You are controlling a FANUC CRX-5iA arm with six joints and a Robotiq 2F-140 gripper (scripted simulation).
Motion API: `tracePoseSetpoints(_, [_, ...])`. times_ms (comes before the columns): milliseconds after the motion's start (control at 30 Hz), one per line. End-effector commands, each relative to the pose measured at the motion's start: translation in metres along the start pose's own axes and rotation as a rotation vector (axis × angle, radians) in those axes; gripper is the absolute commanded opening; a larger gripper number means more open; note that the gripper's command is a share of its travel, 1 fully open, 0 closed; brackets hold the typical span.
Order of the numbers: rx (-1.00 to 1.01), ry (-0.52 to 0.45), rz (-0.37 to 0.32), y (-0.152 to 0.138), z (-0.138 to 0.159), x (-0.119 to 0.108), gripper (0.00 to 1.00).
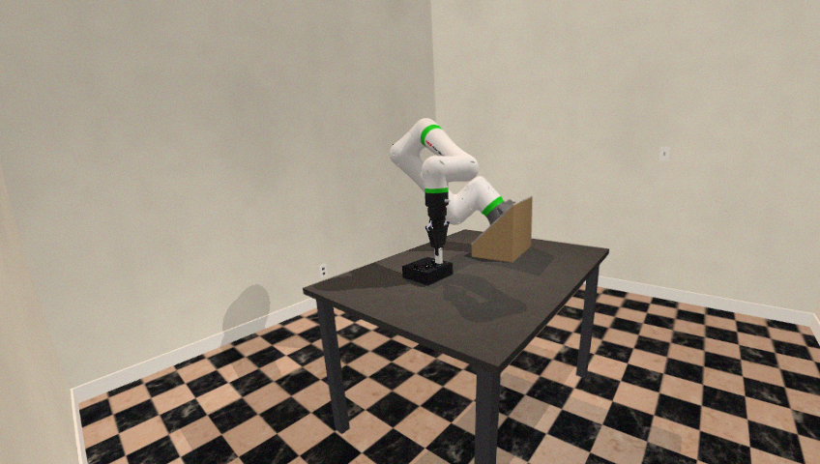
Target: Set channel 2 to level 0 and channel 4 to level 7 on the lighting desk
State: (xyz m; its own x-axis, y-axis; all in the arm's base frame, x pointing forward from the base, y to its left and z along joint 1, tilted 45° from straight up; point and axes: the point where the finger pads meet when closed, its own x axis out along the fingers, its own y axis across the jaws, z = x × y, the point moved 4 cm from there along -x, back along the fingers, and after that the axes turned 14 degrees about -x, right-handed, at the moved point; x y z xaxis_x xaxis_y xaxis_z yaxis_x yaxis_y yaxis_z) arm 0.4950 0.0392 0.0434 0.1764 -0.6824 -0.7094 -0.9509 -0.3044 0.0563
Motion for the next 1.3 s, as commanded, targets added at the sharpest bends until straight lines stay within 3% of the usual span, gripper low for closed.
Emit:
tracePoseSetpoints(0, [0.0, 0.0, 0.0, 0.0, 0.0, 0.0, 0.0])
tracePoseSetpoints(1267, [0.0, 0.0, 0.0, 0.0, 0.0, 0.012, 0.0])
